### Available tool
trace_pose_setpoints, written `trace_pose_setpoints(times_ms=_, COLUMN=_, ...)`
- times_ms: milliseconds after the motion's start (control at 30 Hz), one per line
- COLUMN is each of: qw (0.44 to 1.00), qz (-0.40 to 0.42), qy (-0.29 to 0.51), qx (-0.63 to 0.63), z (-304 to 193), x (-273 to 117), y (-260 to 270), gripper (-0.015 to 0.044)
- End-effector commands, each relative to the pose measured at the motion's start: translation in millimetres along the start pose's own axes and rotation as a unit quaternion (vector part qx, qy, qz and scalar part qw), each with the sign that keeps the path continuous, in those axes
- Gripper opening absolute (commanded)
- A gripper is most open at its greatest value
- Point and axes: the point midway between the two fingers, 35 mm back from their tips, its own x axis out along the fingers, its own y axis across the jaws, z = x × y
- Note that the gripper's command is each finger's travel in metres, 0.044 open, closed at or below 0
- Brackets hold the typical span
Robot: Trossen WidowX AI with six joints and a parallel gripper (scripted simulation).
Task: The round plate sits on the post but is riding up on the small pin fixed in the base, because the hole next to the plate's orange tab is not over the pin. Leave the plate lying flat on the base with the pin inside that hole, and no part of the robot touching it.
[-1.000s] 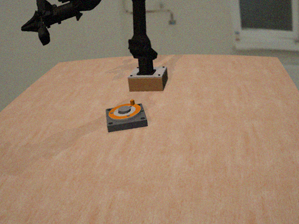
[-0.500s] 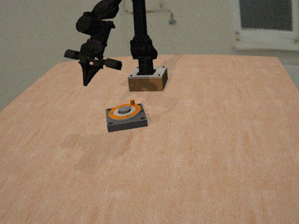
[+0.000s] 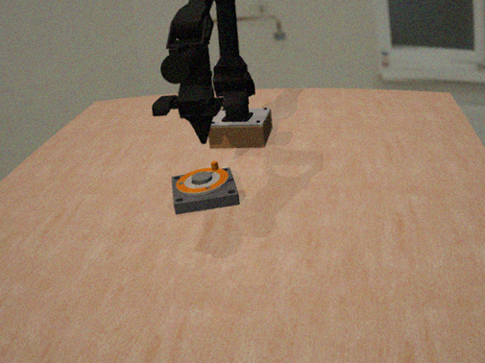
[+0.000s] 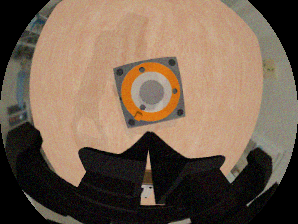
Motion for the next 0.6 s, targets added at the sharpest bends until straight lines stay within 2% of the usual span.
trace_pose_setpoints(times_ms=0, qw=1.0, qz=0.003, qy=0.008, qx=0.001, z=-1.5, x=16.4, y=1.6, gripper=0.0)
trace_pose_setpoints(times_ms=200, qw=1.0, qz=0.003, qy=0.008, qx=0.001, z=-3.2, x=45.9, y=2.2, gripper=0.0)
trace_pose_setpoints(times_ms=567, qw=1.0, qz=0.004, qy=0.008, qx=0.001, z=-2.4, x=46.7, y=9.3, gripper=0.0)
